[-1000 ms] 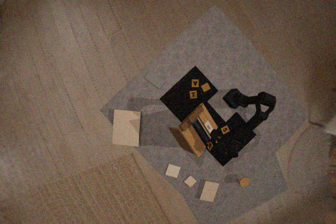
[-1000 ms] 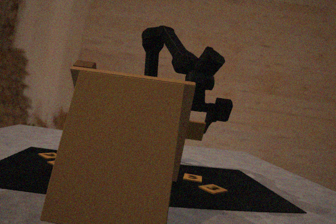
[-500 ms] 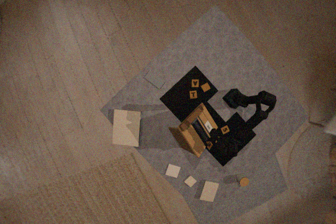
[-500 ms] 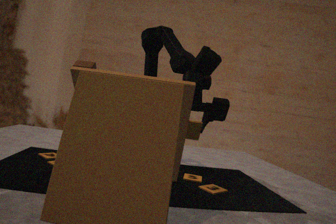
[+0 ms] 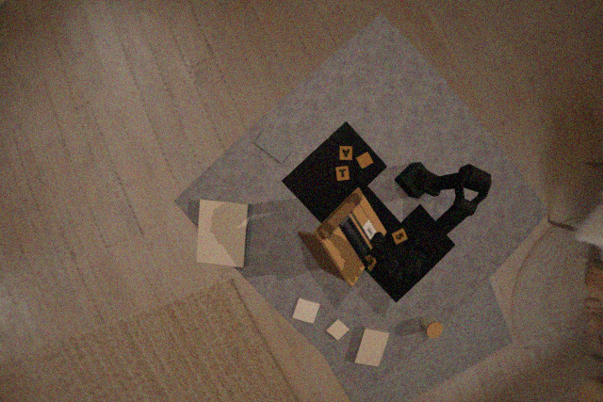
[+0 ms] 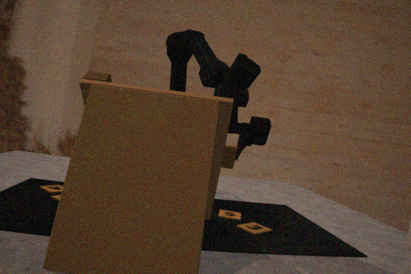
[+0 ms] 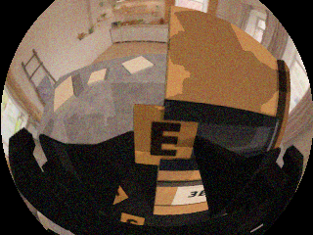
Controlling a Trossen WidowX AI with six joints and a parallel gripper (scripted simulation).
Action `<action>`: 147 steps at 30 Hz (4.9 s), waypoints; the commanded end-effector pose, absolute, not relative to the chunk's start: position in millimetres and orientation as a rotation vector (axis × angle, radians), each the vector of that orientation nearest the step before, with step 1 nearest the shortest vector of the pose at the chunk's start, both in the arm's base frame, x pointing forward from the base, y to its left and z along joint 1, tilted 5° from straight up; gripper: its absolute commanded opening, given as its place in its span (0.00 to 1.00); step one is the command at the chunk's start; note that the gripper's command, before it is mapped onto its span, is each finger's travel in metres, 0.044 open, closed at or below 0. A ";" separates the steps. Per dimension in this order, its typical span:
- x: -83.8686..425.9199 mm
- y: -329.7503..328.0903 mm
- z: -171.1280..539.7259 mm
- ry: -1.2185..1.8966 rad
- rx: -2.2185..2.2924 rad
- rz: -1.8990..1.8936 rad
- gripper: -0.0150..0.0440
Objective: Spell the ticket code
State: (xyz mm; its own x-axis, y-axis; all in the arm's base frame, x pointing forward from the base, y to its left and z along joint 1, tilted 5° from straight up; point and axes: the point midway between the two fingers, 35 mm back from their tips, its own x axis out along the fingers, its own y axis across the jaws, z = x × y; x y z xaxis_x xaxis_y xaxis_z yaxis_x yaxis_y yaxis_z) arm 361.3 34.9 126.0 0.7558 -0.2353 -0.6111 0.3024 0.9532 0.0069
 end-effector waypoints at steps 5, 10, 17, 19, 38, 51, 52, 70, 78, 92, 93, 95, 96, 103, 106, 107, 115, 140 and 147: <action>359.8 30.9 125.6 0.652 0.106 -0.289 0.25; 359.1 28.5 125.7 0.652 0.105 -0.289 0.25; 358.1 25.1 125.7 0.652 0.105 -0.289 0.25; 357.8 24.2 125.7 0.652 0.105 -0.289 0.25; 355.9 16.8 126.0 0.652 0.104 -0.290 0.25; 353.3 8.6 126.0 0.652 0.103 -0.290 0.25; 353.1 8.0 126.0 0.652 0.103 -0.290 0.25; 349.3 -2.9 125.7 0.652 0.102 -0.290 0.25; 347.8 -7.6 125.6 0.652 0.102 -0.290 0.25; 345.5 -15.6 125.6 0.653 0.101 -0.291 0.25; 345.3 -16.2 125.6 0.652 0.101 -0.291 0.25; 345.0 -17.3 125.6 0.653 0.101 -0.291 0.25; 344.8 -17.9 125.6 0.653 0.101 -0.291 0.25; 343.7 -21.8 125.7 0.653 0.100 -0.291 0.25; 343.3 -23.4 125.7 0.653 0.100 -0.291 0.25; 343.1 -24.0 125.7 0.653 0.100 -0.291 0.25; 341.9 -28.3 125.8 0.653 0.100 -0.291 0.25; 337.9 -41.7 126.0 0.653 0.098 -0.292 0.25; 336.7 -45.5 126.1 0.653 0.098 -0.292 0.25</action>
